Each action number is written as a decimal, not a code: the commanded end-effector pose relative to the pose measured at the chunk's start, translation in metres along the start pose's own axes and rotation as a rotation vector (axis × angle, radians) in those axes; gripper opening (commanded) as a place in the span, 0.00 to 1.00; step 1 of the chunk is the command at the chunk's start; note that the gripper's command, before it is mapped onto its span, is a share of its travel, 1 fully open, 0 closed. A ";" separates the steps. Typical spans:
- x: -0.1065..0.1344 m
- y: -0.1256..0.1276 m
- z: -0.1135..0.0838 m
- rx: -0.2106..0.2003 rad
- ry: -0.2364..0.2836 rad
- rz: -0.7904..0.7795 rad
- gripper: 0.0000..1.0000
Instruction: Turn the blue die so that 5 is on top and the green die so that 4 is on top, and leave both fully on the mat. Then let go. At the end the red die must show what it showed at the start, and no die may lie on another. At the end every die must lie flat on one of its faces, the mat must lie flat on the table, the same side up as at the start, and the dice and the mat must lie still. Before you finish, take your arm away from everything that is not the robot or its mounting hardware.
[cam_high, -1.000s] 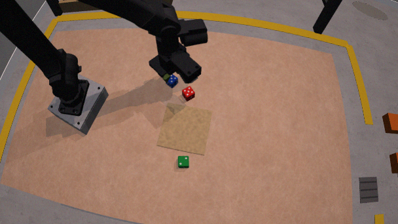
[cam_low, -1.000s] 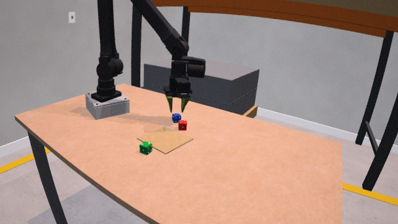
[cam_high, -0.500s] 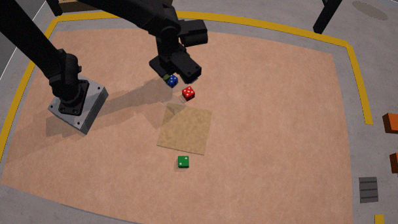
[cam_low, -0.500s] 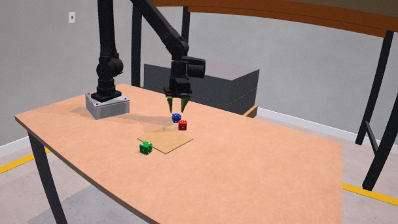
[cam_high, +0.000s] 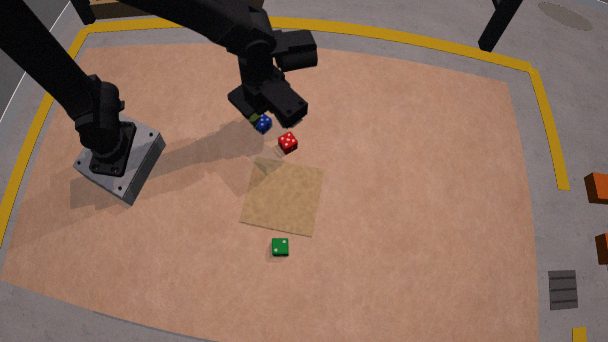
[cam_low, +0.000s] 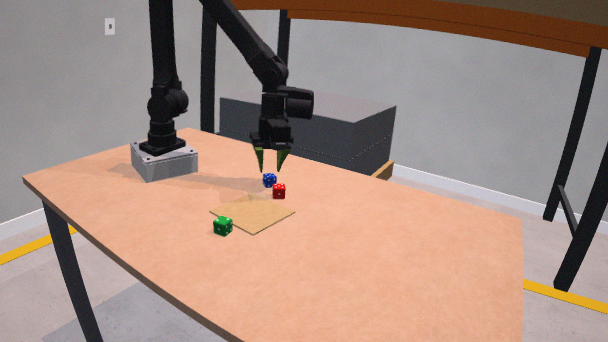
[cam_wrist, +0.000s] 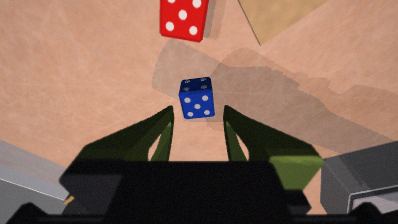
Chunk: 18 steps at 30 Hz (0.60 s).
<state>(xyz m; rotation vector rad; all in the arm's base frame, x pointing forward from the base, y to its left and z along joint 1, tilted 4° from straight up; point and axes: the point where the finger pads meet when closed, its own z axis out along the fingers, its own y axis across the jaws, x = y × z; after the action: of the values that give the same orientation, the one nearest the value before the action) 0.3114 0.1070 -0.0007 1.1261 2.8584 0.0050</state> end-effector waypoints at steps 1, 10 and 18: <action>-0.010 0.006 0.001 -0.017 -0.013 0.004 0.45; -0.010 0.006 0.001 -0.017 -0.013 0.004 0.45; -0.007 0.002 0.004 -0.009 -0.009 0.003 0.45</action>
<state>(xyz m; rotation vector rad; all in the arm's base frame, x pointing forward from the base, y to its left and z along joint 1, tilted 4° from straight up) 0.3117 0.1072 -0.0010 1.1257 2.8578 0.0059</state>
